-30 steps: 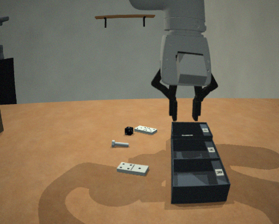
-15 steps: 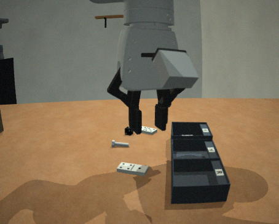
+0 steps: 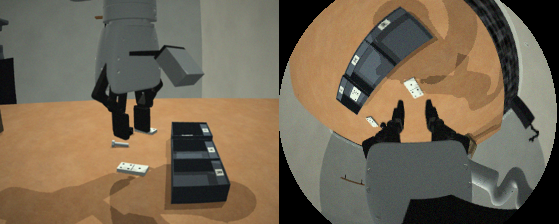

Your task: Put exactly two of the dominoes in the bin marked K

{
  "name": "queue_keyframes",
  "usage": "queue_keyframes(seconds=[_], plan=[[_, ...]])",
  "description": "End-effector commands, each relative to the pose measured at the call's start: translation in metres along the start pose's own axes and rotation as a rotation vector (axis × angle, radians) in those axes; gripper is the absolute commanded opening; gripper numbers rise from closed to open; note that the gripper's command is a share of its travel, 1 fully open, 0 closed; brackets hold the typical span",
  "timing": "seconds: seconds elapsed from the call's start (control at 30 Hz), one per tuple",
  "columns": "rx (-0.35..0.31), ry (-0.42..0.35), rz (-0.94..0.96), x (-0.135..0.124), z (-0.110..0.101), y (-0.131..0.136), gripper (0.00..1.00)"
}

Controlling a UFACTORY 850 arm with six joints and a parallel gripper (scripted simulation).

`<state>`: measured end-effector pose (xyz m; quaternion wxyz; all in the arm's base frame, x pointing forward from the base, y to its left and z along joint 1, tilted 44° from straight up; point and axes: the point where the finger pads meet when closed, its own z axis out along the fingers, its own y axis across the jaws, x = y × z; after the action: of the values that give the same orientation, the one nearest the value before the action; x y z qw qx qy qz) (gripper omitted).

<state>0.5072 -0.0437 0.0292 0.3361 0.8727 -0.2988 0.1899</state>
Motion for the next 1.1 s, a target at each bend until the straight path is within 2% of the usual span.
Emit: queue_keyframes(seconds=[0.0,0.33,0.4,0.43,1.07], plan=[[0.004,-0.005,-0.156,0.0007,-0.0007,0.0003,0.41],[0.012,-0.010,-0.433,0.0007,-0.0007,0.0001,0.41],[0.012,-0.010,-0.433,0.0007,-0.0007,0.0001,0.41],[0.011,-0.017,-0.502,0.0007,-0.0007,0.0001,0.41],[0.011,-0.017,-0.502,0.0006,-0.0007,-0.0001,0.41]])
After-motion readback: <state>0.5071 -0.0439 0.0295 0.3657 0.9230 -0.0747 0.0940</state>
